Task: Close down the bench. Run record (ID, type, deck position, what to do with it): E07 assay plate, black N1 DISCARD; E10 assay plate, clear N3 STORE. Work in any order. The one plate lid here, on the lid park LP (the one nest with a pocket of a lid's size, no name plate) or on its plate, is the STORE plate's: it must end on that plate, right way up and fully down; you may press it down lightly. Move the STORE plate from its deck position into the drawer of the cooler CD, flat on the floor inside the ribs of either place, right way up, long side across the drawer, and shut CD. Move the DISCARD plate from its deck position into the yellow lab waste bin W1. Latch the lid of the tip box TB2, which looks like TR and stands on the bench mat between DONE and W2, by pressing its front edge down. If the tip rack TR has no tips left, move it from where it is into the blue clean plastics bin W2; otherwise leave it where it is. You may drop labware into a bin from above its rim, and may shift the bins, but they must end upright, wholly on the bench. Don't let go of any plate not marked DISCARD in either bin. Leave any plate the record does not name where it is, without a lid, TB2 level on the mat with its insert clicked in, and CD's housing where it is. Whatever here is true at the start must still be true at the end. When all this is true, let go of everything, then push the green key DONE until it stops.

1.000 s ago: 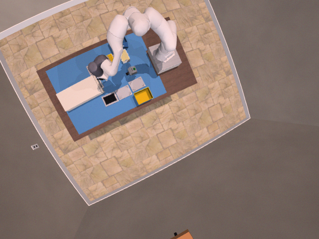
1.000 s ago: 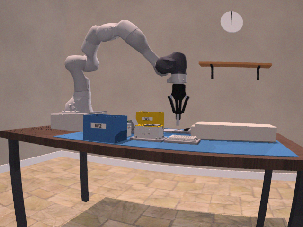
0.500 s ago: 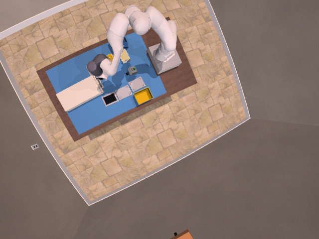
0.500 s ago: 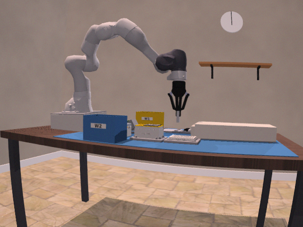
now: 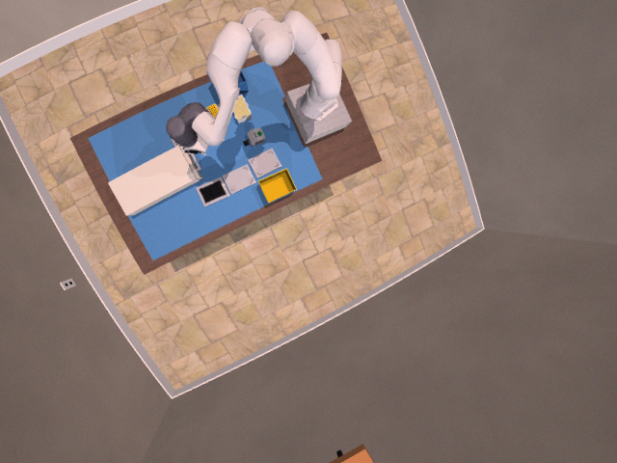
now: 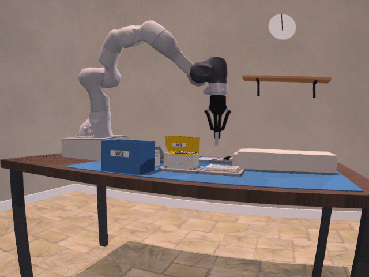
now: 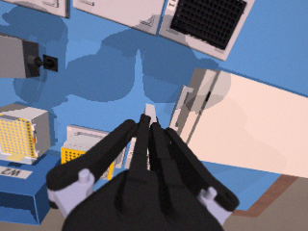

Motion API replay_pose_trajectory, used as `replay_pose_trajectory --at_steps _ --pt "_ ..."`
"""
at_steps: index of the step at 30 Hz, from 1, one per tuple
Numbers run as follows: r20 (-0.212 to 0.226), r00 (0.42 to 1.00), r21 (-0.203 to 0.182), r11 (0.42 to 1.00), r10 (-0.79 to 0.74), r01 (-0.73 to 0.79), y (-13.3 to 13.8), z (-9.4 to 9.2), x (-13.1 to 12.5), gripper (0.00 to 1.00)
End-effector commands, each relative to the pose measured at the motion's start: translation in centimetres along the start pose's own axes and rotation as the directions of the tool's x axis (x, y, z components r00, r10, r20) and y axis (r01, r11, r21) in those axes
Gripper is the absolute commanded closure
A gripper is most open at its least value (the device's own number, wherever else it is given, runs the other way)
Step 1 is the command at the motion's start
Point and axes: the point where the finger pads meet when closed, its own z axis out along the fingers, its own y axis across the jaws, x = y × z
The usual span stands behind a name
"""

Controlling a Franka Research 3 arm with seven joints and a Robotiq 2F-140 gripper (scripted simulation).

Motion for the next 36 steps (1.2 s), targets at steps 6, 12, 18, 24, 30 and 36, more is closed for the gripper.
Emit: replay_pose_trajectory --at_steps 6,12,18,24,30,36 --pt "-0.001 1.0 0.007 1.0 -0.005 0.005 -0.2 -1.0 -0.1 1.0" --pt "-0.001 1.0 0.007 1.0 -0.005 0.005 -0.2 -1.6 -0.1 1.0" --pt "-0.001 1.0 0.007 1.0 -0.005 0.005 -0.2 -2.0 -0.1 1.0" --pt "-0.001 1.0 0.007 1.0 -0.005 0.005 -0.2 -2.0 -0.1 1.0" --pt "-0.001 1.0 0.007 1.0 -0.005 0.005 -0.2 -2.0 -0.1 1.0" --pt "0.001 0.981 0.007 0.981 0.194 -0.194 0.6 -2.1 2.2 0.34"
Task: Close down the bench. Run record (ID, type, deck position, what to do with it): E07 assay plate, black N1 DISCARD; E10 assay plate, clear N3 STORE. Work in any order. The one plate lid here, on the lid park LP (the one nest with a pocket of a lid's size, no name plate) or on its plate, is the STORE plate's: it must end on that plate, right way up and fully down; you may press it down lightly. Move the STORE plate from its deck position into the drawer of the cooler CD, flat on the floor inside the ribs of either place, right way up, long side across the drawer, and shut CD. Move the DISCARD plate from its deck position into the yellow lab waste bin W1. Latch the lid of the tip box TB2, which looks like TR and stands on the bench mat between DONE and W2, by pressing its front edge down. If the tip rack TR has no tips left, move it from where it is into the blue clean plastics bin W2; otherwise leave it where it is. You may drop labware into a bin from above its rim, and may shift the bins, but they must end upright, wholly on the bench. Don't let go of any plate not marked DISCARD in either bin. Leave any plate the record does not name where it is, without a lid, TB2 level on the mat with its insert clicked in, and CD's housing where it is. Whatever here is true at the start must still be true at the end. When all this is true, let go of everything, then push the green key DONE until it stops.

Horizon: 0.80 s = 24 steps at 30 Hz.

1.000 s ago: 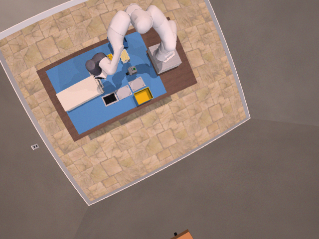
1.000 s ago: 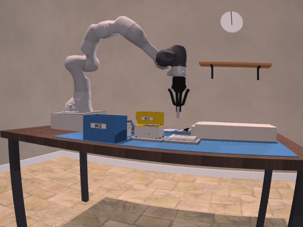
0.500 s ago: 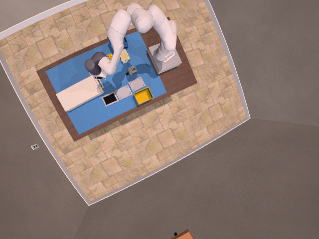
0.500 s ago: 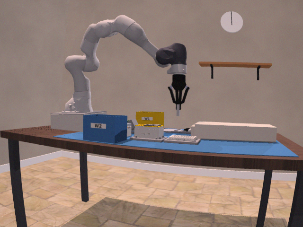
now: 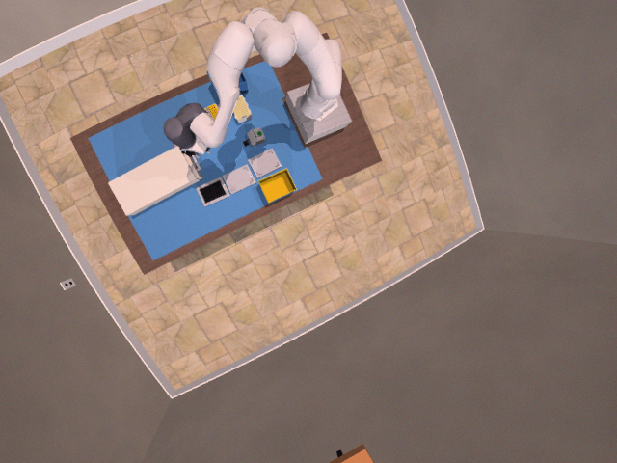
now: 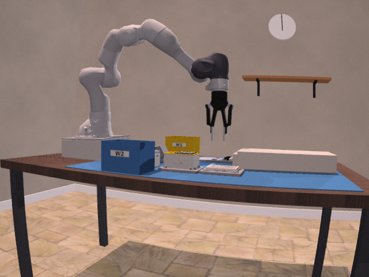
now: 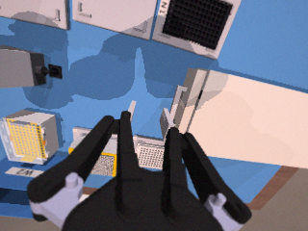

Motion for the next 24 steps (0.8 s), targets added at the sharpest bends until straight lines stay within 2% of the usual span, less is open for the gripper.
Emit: replay_pose_trajectory --at_steps 1,3,5,10,20,22,24 --pt "-0.004 0.985 0.005 0.985 0.173 -0.173 0.2 -0.1 1.7 0.34" --pt "-0.003 0.971 0.005 0.971 0.239 -0.239 0.5 -0.2 2.5 0.34" --pt "-0.003 0.971 0.005 0.971 0.239 -0.239 0.5 -0.2 2.5 0.34" --pt "-0.002 0.918 0.006 0.918 0.396 -0.396 1.1 -0.4 4.4 0.34" --pt "0.0 0.753 0.005 0.753 0.658 -0.658 2.4 -0.7 8.1 0.34" --pt "0.0 0.753 0.005 0.753 0.658 -0.658 2.4 -0.7 8.1 0.34" --pt "0.0 0.691 0.006 0.691 0.723 -0.723 2.6 -0.7 8.9 0.34"
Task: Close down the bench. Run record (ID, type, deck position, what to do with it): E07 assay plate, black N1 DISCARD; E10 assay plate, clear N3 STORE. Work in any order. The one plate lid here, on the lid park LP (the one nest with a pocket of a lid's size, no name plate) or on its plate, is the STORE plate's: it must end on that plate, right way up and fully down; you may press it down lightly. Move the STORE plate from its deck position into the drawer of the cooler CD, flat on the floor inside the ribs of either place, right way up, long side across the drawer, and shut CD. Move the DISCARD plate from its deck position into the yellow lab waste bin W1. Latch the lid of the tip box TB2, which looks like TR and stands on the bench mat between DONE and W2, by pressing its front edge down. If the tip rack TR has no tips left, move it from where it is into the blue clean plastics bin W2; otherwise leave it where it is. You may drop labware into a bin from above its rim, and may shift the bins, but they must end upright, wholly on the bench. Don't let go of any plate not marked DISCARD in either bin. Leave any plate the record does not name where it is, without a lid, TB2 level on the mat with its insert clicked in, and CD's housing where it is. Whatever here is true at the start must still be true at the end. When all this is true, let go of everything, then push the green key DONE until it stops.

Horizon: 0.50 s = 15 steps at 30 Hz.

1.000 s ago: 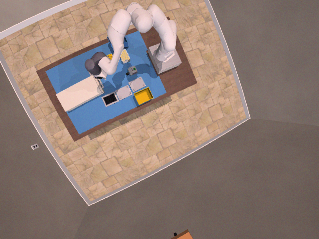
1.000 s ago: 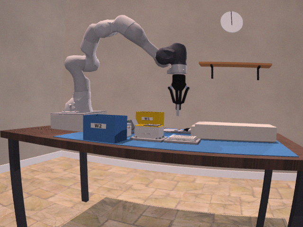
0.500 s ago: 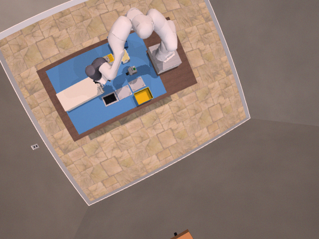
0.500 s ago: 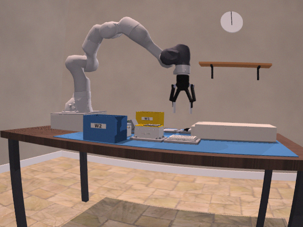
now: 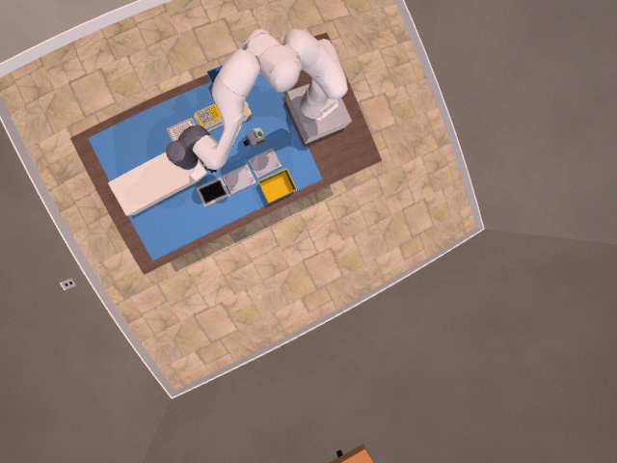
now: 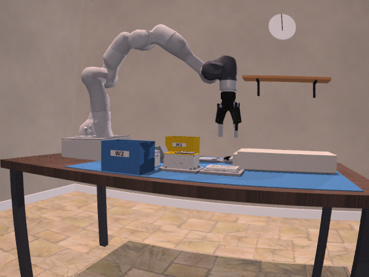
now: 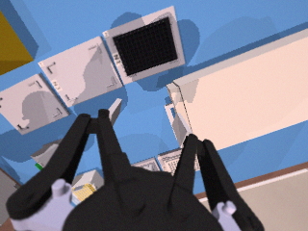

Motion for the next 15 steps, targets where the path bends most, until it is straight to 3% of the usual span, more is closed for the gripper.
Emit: replay_pose_trajectory --at_steps 1,13,15 --pt "0.003 0.963 0.01 0.963 0.269 -0.269 -0.4 0.0 0.9 0.34" --pt "0.005 0.81 0.007 0.81 0.586 -0.586 -1.6 -0.4 5.6 0.34" --pt "0.005 0.81 0.007 0.81 0.586 -0.586 -1.6 -0.4 5.6 0.34"
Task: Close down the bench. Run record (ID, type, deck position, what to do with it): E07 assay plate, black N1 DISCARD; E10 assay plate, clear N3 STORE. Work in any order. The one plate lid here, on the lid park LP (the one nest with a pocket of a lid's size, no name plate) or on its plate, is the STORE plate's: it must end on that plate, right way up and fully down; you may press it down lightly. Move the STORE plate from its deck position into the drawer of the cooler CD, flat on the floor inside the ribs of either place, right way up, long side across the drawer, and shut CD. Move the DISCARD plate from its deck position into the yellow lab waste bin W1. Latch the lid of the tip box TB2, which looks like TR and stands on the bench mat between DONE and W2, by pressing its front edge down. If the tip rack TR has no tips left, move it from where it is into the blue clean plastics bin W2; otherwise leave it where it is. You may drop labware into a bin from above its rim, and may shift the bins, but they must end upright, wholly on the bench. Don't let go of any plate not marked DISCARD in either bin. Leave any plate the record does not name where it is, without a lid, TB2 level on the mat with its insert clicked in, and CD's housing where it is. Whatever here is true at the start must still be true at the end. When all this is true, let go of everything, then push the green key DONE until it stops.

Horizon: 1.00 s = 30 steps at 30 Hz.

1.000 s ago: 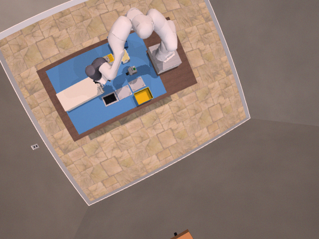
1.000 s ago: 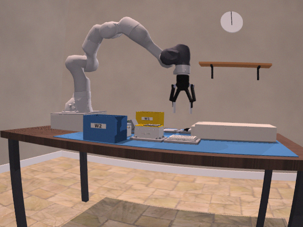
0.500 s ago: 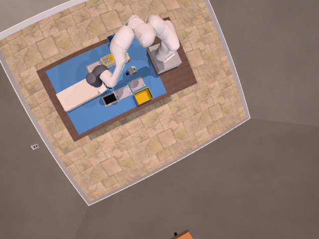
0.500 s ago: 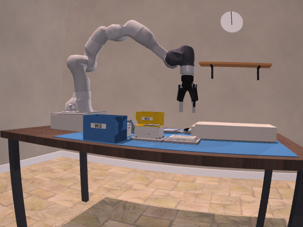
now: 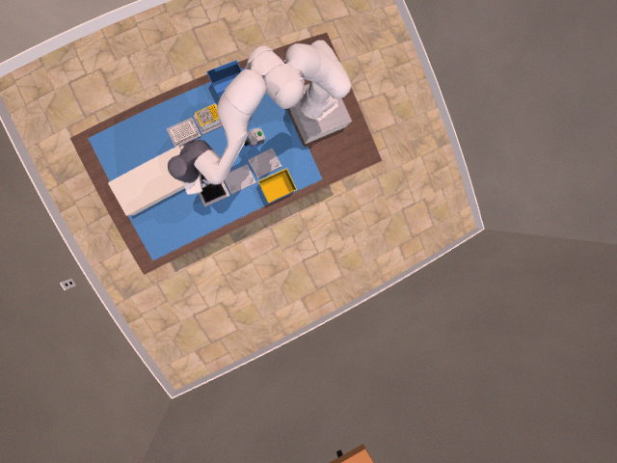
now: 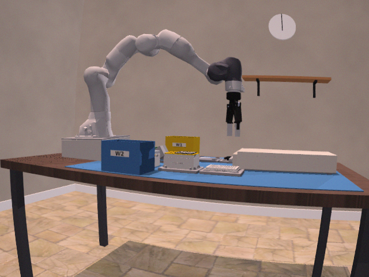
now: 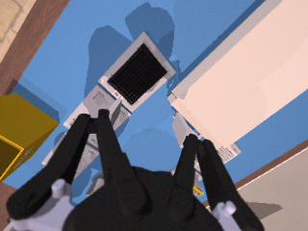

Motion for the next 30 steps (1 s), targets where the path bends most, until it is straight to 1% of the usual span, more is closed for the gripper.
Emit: replay_pose_trajectory --at_steps 1,6,11,14,30 --pt "0.012 0.961 0.009 0.961 0.275 -0.275 -0.6 0.0 0.3 0.34" --pt "0.013 0.91 0.007 0.91 0.414 -0.414 -1.9 -0.1 1.9 0.34" --pt "0.015 0.842 0.005 0.842 0.54 -0.54 -3.1 -0.3 3.4 0.34" --pt "0.015 0.839 0.005 0.839 0.544 -0.544 -3.7 -0.4 4.1 0.34" --pt "0.015 0.839 0.005 0.839 0.544 -0.544 -3.7 -0.4 4.1 0.34"
